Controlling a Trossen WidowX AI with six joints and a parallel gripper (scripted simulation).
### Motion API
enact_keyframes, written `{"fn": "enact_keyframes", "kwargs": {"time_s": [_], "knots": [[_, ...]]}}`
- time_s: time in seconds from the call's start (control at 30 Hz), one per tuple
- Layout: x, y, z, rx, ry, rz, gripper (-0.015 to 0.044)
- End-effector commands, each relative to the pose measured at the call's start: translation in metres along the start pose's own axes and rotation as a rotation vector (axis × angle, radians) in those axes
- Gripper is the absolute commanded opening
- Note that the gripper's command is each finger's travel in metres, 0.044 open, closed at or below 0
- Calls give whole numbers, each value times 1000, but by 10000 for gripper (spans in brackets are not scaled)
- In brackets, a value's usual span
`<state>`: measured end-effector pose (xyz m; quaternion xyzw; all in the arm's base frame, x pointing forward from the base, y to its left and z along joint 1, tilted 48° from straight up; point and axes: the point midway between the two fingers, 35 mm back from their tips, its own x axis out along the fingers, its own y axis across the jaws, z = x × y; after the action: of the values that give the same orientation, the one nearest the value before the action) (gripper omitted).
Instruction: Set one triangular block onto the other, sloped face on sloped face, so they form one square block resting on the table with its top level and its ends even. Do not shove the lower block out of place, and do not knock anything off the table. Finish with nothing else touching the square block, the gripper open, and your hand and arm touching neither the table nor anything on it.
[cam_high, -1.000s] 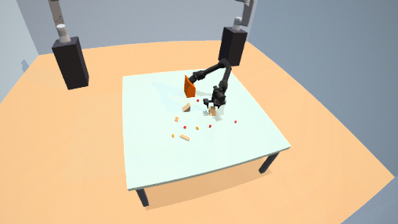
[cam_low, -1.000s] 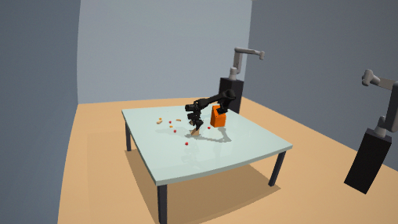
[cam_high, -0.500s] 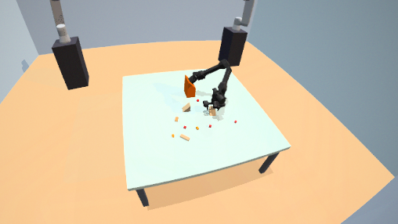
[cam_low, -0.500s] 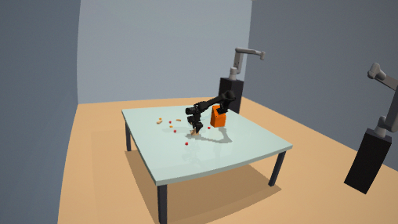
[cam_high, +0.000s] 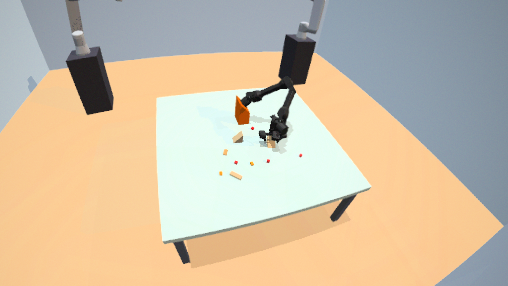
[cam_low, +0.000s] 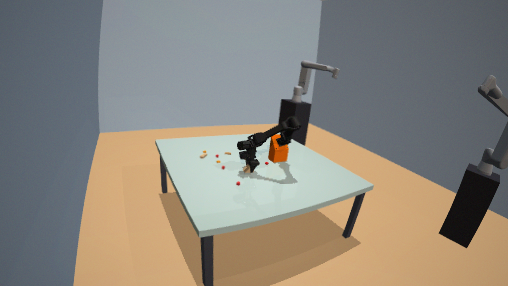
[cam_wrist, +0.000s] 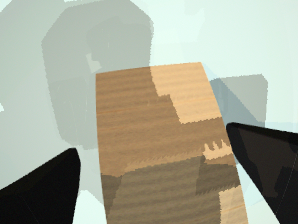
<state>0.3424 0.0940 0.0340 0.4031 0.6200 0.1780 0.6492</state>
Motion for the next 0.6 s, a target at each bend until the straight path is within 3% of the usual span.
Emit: {"fn": "enact_keyframes", "kwargs": {"time_s": [0.0, 0.1, 0.37, 0.57], "knots": [[3, -3, -1, 12, 3, -4, 335], [3, -3, -1, 12, 3, -4, 256], [3, -3, -1, 12, 3, -4, 203], [-3, -2, -1, 10, 3, -4, 45]]}}
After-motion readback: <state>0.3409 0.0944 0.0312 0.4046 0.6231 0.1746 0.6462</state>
